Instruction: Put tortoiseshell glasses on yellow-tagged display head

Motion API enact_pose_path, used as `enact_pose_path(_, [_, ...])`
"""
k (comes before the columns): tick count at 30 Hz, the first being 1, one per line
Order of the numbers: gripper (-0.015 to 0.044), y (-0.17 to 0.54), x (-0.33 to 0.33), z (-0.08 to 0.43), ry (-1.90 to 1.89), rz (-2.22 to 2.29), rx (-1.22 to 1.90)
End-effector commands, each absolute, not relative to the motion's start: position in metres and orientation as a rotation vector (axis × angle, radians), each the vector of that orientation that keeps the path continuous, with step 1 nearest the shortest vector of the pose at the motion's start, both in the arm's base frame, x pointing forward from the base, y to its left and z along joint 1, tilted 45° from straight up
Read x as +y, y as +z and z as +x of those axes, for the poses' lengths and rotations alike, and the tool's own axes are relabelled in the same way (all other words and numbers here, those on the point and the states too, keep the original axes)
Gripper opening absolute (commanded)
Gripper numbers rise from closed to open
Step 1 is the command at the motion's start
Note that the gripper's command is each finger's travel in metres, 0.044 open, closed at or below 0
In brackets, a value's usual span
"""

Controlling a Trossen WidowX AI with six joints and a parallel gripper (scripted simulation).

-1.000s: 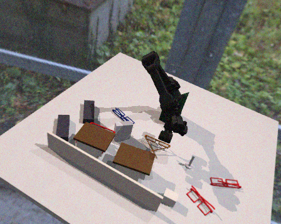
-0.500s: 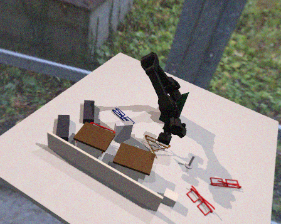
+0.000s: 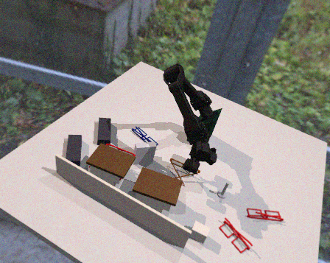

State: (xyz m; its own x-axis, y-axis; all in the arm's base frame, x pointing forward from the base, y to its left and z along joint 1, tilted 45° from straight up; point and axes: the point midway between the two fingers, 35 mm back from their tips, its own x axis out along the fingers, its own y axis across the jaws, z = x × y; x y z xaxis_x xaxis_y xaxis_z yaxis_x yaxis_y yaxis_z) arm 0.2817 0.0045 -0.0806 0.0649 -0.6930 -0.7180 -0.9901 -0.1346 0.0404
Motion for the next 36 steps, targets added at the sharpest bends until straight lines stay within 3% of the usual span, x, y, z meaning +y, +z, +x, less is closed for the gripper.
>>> enact_pose_path(1, [0.012,-0.085,-0.002,0.279,0.842,-1.888,1.681])
enact_pose_path(24, [0.012,-0.095,-0.015,0.281,0.839,-1.889,1.684])
enact_pose_path(36, [0.004,-0.095,-0.014,0.28,0.839,-1.882,1.682])
